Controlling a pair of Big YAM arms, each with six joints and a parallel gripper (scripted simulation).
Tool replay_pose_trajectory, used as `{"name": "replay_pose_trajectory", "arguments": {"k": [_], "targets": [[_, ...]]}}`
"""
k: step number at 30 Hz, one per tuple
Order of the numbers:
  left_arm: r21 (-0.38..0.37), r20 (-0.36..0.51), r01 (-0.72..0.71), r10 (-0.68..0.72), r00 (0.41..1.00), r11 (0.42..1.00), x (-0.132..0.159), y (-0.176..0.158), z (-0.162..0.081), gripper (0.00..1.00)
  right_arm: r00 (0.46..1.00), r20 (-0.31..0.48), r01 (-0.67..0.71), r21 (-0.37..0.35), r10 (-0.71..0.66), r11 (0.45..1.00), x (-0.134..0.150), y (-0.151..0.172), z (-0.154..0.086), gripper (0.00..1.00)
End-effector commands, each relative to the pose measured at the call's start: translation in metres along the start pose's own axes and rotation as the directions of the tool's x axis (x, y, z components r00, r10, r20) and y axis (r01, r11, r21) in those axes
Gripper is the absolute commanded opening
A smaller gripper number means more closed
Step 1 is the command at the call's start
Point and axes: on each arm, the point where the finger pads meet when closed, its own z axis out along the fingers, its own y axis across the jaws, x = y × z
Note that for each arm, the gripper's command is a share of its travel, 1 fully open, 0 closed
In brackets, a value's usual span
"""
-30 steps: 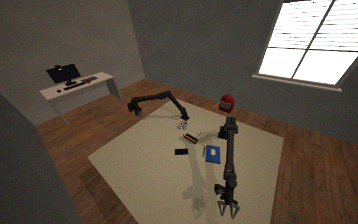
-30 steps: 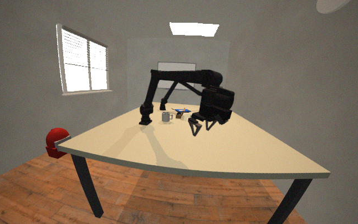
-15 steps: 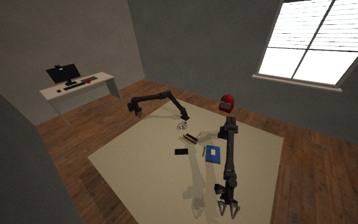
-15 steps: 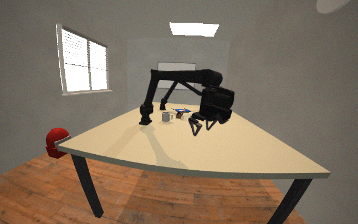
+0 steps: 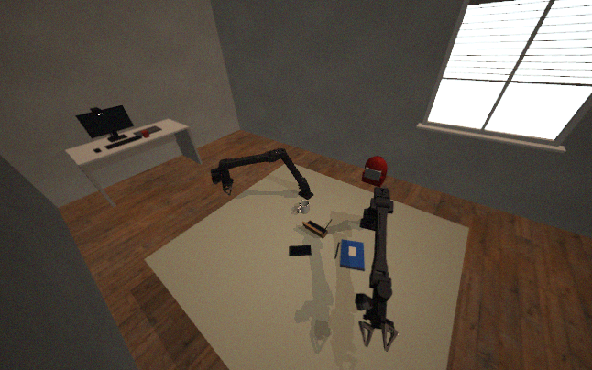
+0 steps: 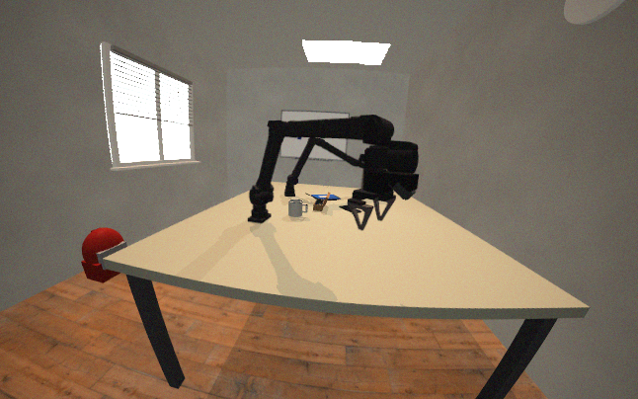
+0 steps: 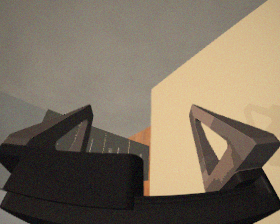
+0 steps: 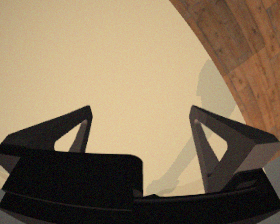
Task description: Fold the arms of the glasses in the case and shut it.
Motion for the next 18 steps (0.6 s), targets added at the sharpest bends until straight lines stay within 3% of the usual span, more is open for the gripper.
{"name": "replay_pose_trajectory", "arguments": {"k": [1,8,13,15,18], "targets": [[-0.012,0.015,0.049,-0.049,0.999,0.999,-0.023,0.015,-0.015,1.0,0.996,0.089,0.033,0.003,-0.034,0.999,-0.004,0.012,-0.026,1.0],[-0.021,0.027,0.157,-0.157,0.987,0.987,-0.05,0.036,-0.048,1.0,0.963,0.246,0.111,0.003,-0.108,0.994,-0.006,0.056,-0.052,1.0],[-0.028,0.039,0.249,-0.248,0.968,0.968,-0.071,0.053,-0.078,1.0,0.91,0.38,0.175,0.005,-0.164,0.984,-0.003,0.094,-0.078,1.0],[-0.028,0.039,0.249,-0.248,0.968,0.968,-0.071,0.053,-0.078,1.0,0.91,0.38,0.175,0.005,-0.164,0.984,-0.003,0.094,-0.078,1.0],[-0.032,0.046,0.304,-0.302,0.952,0.952,-0.082,0.062,-0.098,1.0,0.865,0.463,0.212,0.007,-0.191,0.977,0.001,0.115,-0.095,1.0]]}}
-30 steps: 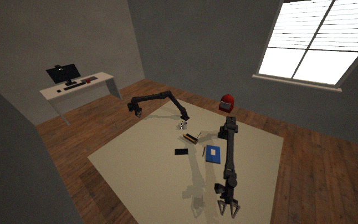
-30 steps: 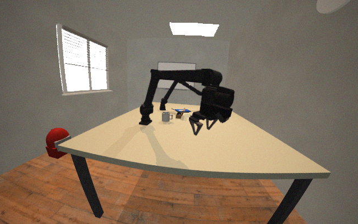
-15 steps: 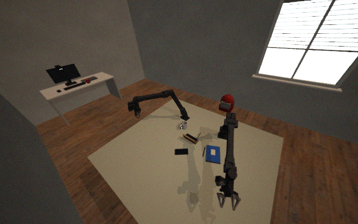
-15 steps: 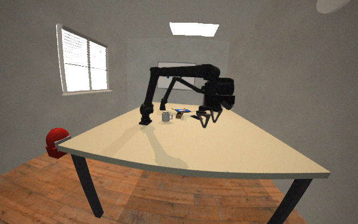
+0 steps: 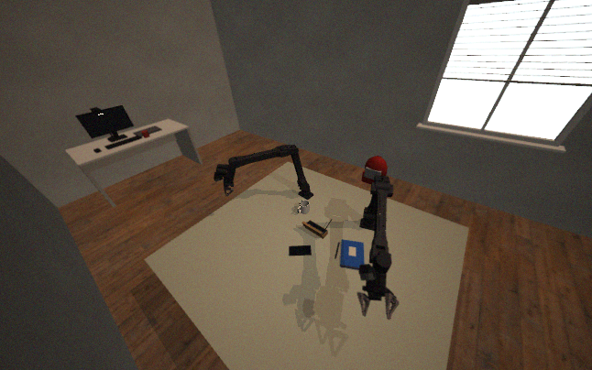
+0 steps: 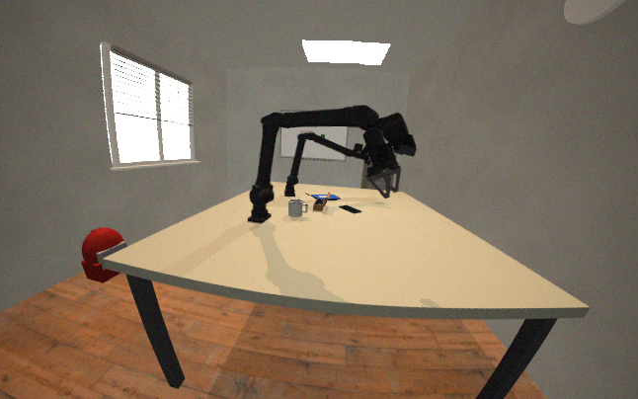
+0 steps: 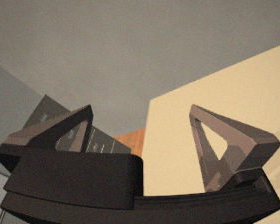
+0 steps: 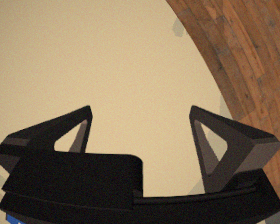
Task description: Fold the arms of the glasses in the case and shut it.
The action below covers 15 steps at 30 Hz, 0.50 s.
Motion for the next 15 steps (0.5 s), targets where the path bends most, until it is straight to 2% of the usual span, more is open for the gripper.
{"name": "replay_pose_trajectory", "arguments": {"k": [1,6,12,15], "targets": [[-0.005,0.012,0.096,-0.096,0.995,0.995,-0.023,0.007,-0.025,1.0,0.991,0.129,0.043,-0.007,-0.042,0.999,-0.014,0.02,-0.03,1.0],[-0.007,0.02,0.208,-0.208,0.978,0.978,-0.046,0.015,-0.062,1.0,0.95,0.295,0.116,-0.031,-0.102,0.993,-0.018,0.065,-0.063,1.0],[-0.014,0.041,0.329,-0.328,0.944,0.944,-0.072,0.027,-0.11,1.0,0.862,0.486,0.198,-0.056,-0.146,0.979,-0.015,0.116,-0.112,1.0],[-0.015,0.045,0.348,-0.347,0.937,0.937,-0.076,0.028,-0.116,1.0,0.849,0.507,0.205,-0.058,-0.148,0.977,-0.014,0.121,-0.114,1.0]]}}
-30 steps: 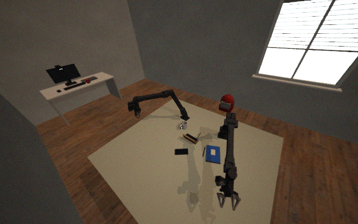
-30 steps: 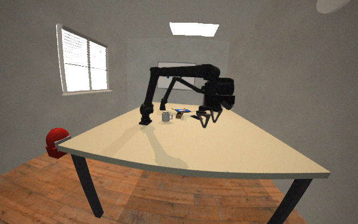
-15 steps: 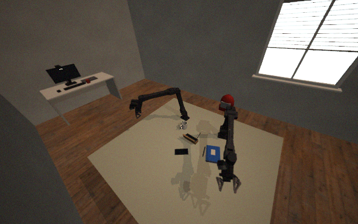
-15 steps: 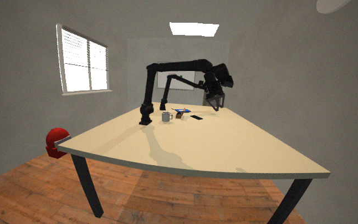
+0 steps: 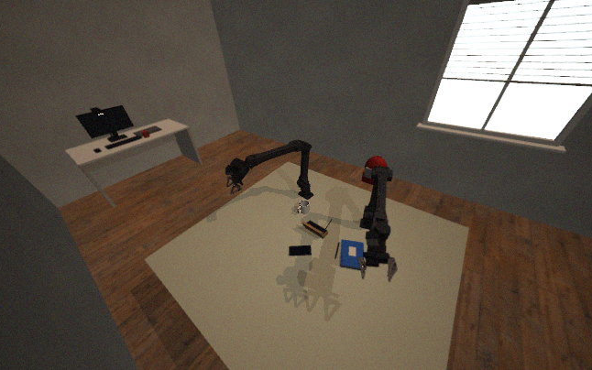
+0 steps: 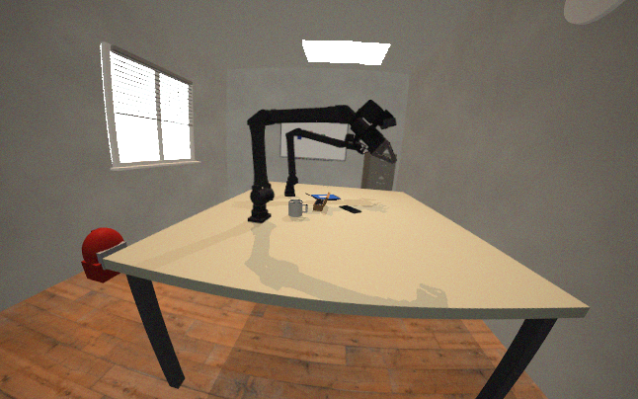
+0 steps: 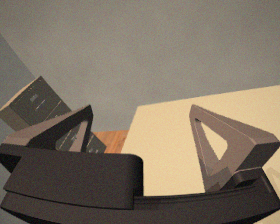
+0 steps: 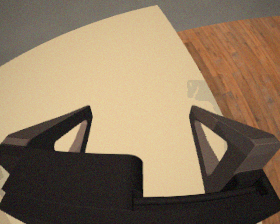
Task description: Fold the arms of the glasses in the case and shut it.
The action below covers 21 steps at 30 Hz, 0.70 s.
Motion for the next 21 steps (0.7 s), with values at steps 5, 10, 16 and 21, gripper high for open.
{"name": "replay_pose_trajectory", "arguments": {"k": [5,10,16,21], "targets": [[-0.003,0.018,0.177,-0.177,0.984,0.984,-0.027,-0.001,-0.051,1.0,0.966,0.255,0.067,-0.044,-0.054,0.997,-0.032,0.045,-0.056,1.0],[-0.004,0.029,0.258,-0.258,0.966,0.966,-0.038,-0.001,-0.084,1.0,0.919,0.389,0.106,-0.082,-0.066,0.991,-0.037,0.077,-0.092,1.0],[-0.004,0.041,0.31,-0.309,0.95,0.951,-0.046,0.0,-0.107,1.0,0.877,0.477,0.131,-0.109,-0.064,0.985,-0.039,0.097,-0.12,1.0],[-0.001,0.03,0.36,-0.36,0.932,0.933,-0.042,-0.005,-0.125,1.0,0.836,0.546,0.162,-0.142,-0.059,0.976,-0.033,0.119,-0.141,1.0]]}}
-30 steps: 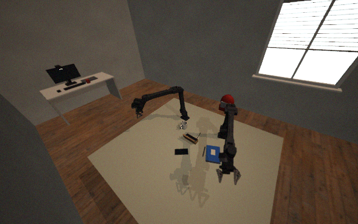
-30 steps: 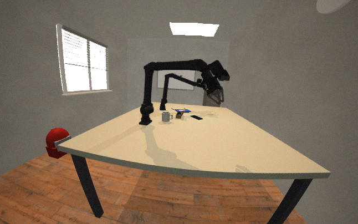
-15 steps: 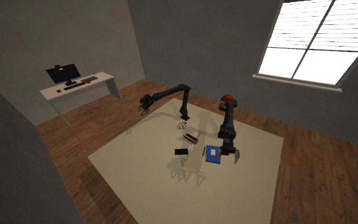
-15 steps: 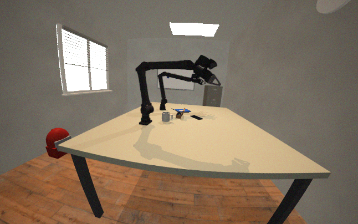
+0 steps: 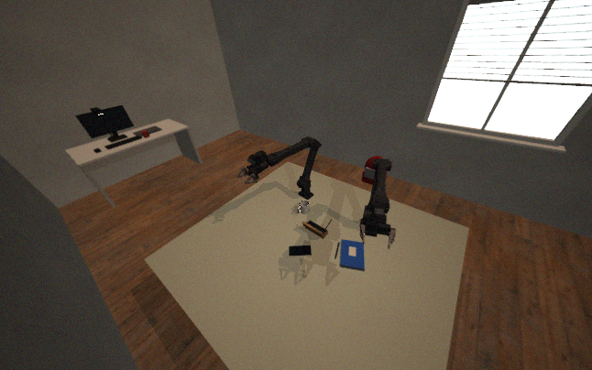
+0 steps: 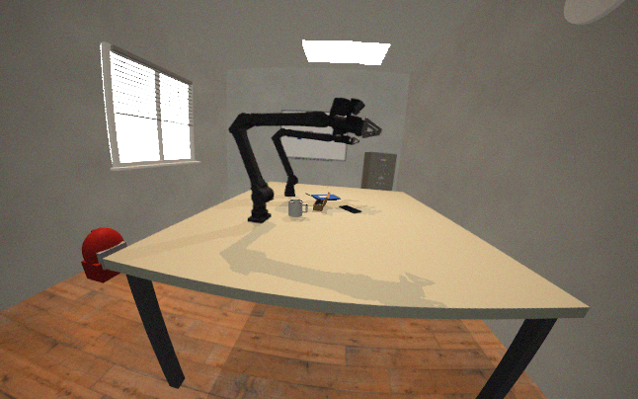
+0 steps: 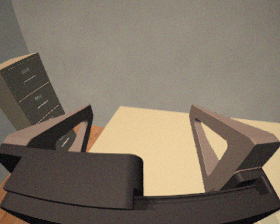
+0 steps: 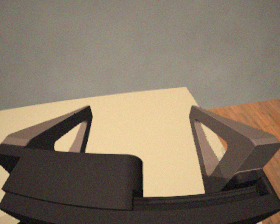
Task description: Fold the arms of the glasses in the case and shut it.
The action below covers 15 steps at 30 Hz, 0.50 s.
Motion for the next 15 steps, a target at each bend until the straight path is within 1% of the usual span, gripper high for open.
{"name": "replay_pose_trajectory", "arguments": {"k": [1,8,9,10,12,13,14,15], "targets": [[0.009,-0.022,0.062,-0.062,0.998,0.998,0.008,-0.008,-0.011,1.0,0.997,0.07,0.019,-0.032,-0.016,0.999,-0.011,0.02,-0.014,1.0],[0.007,-0.01,0.106,-0.106,0.994,0.994,0.002,-0.008,-0.03,1.0,0.988,0.155,0.025,-0.061,-0.016,0.998,-0.022,0.036,-0.036,1.0],[0.007,0.005,0.11,-0.11,0.994,0.994,-0.006,-0.007,-0.033,1.0,0.986,0.166,0.026,-0.063,-0.015,0.998,-0.025,0.037,-0.039,1.0],[0.007,-0.003,0.112,-0.112,0.994,0.994,-0.001,-0.008,-0.034,1.0,0.985,0.173,0.026,-0.067,-0.014,0.997,-0.026,0.039,-0.041,1.0],[0.007,-0.003,0.112,-0.112,0.994,0.994,-0.001,-0.008,-0.034,1.0,0.985,0.173,0.026,-0.067,-0.014,0.997,-0.026,0.039,-0.041,1.0],[0.007,-0.003,0.112,-0.112,0.994,0.994,-0.001,-0.008,-0.034,1.0,0.983,0.181,0.023,-0.065,-0.01,0.998,-0.031,0.038,-0.039,1.0],[0.007,-0.001,0.111,-0.111,0.994,0.994,-0.001,-0.008,-0.036,1.0,0.985,0.174,0.027,-0.071,-0.014,0.997,-0.023,0.041,-0.041,1.0],[0.007,-0.005,0.112,-0.112,0.994,0.994,0.0,-0.009,-0.037,1.0,0.983,0.182,0.027,-0.072,-0.013,0.997,-0.026,0.041,-0.044,1.0]]}}
